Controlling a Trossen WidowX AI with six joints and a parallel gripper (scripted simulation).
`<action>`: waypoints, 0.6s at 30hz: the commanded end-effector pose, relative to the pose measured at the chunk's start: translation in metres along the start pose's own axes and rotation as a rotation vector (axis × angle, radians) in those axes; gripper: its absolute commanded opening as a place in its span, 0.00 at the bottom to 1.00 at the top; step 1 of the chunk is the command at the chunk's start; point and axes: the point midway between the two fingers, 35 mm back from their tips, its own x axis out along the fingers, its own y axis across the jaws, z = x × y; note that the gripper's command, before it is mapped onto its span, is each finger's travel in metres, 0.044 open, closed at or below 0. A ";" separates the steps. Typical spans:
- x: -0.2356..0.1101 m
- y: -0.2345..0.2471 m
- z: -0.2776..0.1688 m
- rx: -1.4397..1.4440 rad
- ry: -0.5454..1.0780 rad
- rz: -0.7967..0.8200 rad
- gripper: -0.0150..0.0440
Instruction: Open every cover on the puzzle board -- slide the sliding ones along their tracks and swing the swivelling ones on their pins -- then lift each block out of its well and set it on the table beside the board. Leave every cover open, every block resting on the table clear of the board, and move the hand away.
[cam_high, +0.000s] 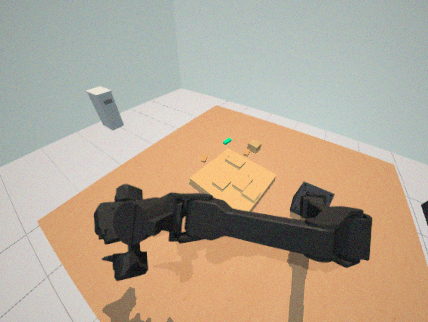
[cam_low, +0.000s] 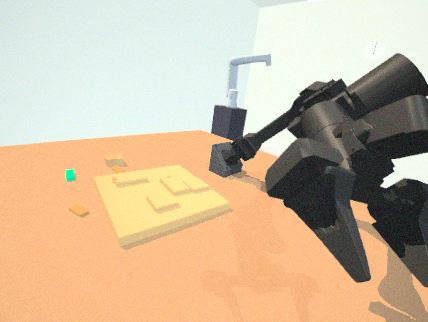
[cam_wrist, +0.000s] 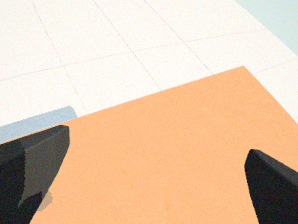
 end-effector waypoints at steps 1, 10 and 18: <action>0.000 -0.001 -0.001 0.000 0.002 -0.002 0.89; -0.005 -0.036 -0.029 0.023 0.103 -0.076 0.49; -0.014 -0.066 -0.060 0.062 0.208 -0.140 0.25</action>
